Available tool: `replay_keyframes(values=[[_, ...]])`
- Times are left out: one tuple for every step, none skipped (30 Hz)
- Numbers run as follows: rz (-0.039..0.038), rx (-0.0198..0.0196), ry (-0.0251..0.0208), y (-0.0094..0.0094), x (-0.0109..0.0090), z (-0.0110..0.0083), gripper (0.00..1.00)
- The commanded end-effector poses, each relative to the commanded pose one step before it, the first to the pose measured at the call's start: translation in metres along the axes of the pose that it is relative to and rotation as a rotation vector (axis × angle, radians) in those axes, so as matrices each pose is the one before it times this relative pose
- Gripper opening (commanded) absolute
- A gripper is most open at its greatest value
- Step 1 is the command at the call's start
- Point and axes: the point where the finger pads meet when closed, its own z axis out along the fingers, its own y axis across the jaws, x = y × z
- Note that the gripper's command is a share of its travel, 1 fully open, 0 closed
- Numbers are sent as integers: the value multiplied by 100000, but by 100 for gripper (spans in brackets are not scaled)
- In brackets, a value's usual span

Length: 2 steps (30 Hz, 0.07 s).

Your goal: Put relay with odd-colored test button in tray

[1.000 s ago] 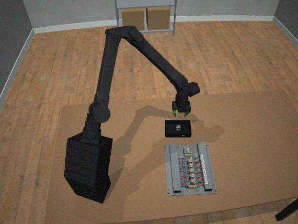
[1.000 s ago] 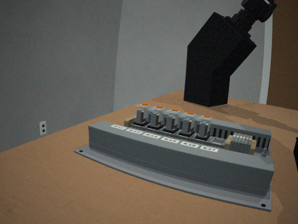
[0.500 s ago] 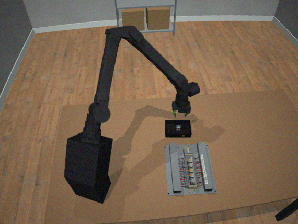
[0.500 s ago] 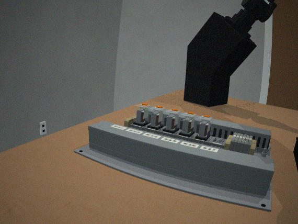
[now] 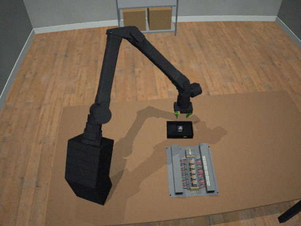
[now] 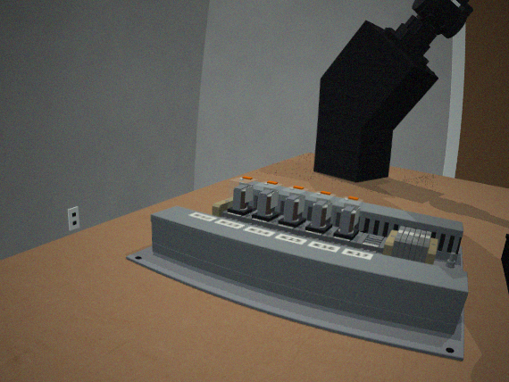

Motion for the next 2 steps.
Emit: replay_keyframes(values=[[-652,182,42,-411,327,135,59],[0,0,0,0,0,0,59]])
